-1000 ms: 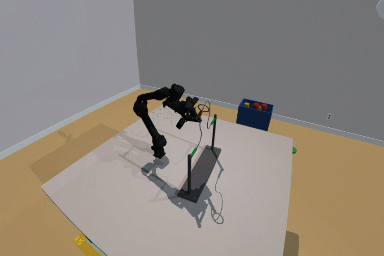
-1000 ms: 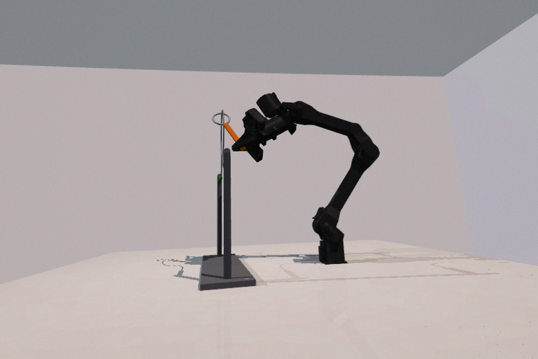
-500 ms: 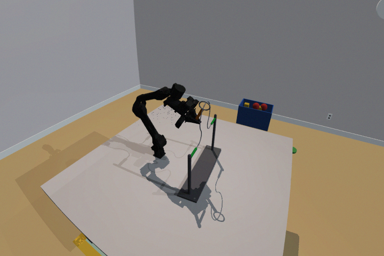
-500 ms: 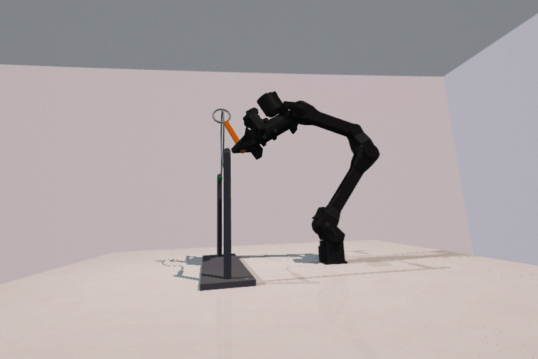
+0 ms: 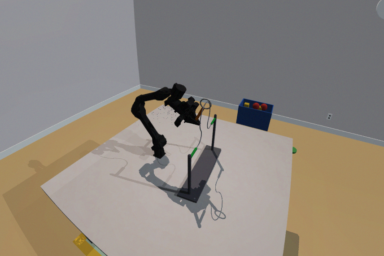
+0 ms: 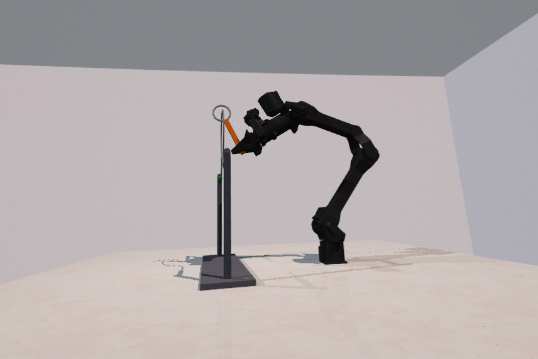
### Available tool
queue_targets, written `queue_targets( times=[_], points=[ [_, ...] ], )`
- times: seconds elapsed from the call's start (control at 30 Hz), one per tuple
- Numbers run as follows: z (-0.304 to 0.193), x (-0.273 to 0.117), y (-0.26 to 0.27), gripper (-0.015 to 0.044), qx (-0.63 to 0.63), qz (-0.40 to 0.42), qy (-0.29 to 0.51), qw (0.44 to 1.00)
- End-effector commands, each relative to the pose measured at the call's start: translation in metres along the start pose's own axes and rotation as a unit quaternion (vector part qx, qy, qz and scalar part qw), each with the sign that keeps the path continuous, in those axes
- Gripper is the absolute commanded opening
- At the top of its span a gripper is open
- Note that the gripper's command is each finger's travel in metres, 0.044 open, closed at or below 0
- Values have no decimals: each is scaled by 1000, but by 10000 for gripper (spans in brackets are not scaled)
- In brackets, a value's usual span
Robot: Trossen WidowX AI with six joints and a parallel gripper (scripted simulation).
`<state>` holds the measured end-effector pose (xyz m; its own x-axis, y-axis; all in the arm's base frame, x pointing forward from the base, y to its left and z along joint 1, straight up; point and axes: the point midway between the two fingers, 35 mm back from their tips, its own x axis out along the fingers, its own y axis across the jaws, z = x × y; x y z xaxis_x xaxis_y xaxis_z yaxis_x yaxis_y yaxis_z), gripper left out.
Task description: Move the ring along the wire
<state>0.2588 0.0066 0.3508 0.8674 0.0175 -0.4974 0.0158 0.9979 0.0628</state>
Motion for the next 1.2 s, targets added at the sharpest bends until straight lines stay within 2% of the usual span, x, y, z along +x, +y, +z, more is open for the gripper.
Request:
queue_targets(
  times=[0.0,1.17],
  points=[
    [1,0,-3,-150,-24,-15,-6,1000],
    [5,0,-19,-150,-221,-128,-35,966]
  ],
)
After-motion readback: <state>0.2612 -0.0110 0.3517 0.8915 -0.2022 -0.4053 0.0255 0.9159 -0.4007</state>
